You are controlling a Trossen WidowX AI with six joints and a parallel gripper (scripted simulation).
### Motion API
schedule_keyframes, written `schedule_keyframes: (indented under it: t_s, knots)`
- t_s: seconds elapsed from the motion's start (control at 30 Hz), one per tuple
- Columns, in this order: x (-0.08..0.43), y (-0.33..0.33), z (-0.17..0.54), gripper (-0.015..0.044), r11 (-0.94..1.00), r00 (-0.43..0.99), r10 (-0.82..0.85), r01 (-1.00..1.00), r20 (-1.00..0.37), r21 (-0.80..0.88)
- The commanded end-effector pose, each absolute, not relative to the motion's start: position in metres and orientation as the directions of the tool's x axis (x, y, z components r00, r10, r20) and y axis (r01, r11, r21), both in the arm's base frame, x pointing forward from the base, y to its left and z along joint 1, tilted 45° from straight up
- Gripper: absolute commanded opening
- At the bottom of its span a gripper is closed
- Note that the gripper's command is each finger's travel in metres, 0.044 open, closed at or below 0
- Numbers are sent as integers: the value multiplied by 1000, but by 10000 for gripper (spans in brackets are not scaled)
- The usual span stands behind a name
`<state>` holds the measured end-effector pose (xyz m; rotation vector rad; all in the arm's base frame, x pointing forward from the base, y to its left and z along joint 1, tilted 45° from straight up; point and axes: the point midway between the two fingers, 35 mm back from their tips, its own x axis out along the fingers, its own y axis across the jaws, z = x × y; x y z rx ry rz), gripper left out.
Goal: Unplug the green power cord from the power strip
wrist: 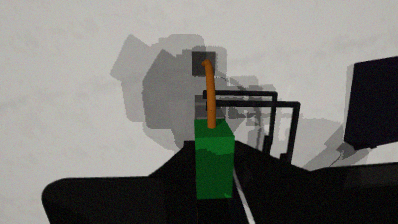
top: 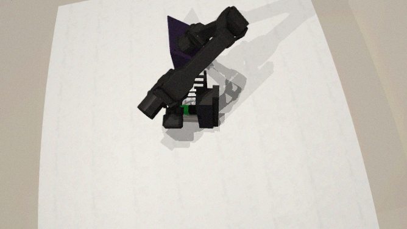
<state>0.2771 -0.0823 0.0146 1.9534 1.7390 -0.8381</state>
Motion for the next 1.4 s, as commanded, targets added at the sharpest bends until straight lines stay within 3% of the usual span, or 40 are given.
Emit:
schedule_keyframes:
  t_s: [0.0,0.27,0.67,0.83,1.37]
  knots:
    - [269,-111,-3,0,-171,46,699,980,-714,-104]
    - [266,-121,-10,0,-171,46,699,980,-714,-104]
    - [267,-115,-8,315,-171,47,702,980,-711,-104]
    - [261,-145,-27,440,-172,47,699,980,-714,-104]
    - [254,-165,-41,440,-172,47,699,980,-714,-104]
